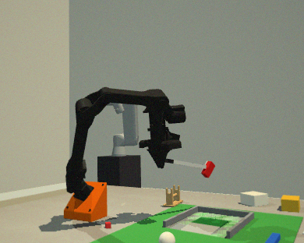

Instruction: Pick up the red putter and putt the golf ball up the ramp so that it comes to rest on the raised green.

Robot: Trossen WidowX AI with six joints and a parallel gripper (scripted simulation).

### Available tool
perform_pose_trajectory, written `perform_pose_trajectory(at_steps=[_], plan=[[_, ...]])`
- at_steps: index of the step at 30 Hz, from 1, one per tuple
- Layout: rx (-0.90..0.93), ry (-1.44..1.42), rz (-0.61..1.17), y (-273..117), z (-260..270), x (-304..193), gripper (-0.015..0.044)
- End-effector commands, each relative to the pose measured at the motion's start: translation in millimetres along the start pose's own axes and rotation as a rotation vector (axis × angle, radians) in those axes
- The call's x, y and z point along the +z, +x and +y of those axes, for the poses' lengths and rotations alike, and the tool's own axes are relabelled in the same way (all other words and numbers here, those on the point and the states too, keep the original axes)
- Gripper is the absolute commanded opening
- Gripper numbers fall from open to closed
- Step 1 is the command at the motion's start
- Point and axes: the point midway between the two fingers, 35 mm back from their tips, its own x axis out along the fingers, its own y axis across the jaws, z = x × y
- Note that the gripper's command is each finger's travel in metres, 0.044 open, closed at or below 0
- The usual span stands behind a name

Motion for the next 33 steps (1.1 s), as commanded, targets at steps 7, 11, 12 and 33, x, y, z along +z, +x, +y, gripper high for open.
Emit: perform_pose_trajectory(at_steps=[7, 11, 12, 33], plan=[[-0.013, 0.232, -0.005, -5, -34, -60, 0.0], [-0.018, 0.32, -0.003, -5, -44, -83, 0.0], [-0.019, 0.342, -0.003, -5, -46, -90, 0.0], [-0.062, 0.808, 0.028, 1, -62, -217, 0.0]])
